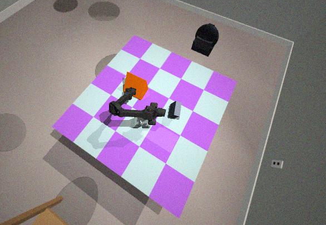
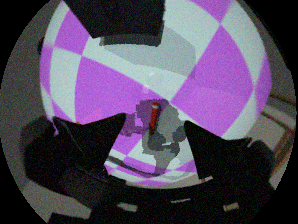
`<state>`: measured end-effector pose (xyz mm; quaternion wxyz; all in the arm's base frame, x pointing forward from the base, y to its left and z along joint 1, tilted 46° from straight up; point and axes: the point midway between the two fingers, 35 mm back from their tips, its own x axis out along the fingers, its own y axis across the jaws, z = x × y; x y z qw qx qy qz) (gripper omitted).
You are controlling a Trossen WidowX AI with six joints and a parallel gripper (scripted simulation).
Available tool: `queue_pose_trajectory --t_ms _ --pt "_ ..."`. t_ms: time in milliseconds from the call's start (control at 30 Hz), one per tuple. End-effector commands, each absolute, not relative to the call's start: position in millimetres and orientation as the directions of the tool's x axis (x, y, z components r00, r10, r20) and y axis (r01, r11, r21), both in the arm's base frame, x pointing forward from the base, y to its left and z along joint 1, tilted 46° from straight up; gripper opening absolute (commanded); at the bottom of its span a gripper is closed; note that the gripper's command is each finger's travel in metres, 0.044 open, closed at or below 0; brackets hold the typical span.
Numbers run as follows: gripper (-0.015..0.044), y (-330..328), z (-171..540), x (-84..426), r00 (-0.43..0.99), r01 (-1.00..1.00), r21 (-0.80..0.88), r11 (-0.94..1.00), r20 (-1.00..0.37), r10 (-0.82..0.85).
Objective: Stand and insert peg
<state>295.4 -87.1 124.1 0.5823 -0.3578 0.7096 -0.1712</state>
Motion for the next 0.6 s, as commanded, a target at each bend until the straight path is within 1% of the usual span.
queue_pose_trajectory --t_ms 0,567 --pt "0.044 -92 120 295 -0.064 -0.311 -0.661 0.683 -0.702 -0.709" --pt "0.044 -111 101 293 -0.064 -0.311 -0.662 0.682 -0.701 -0.71"
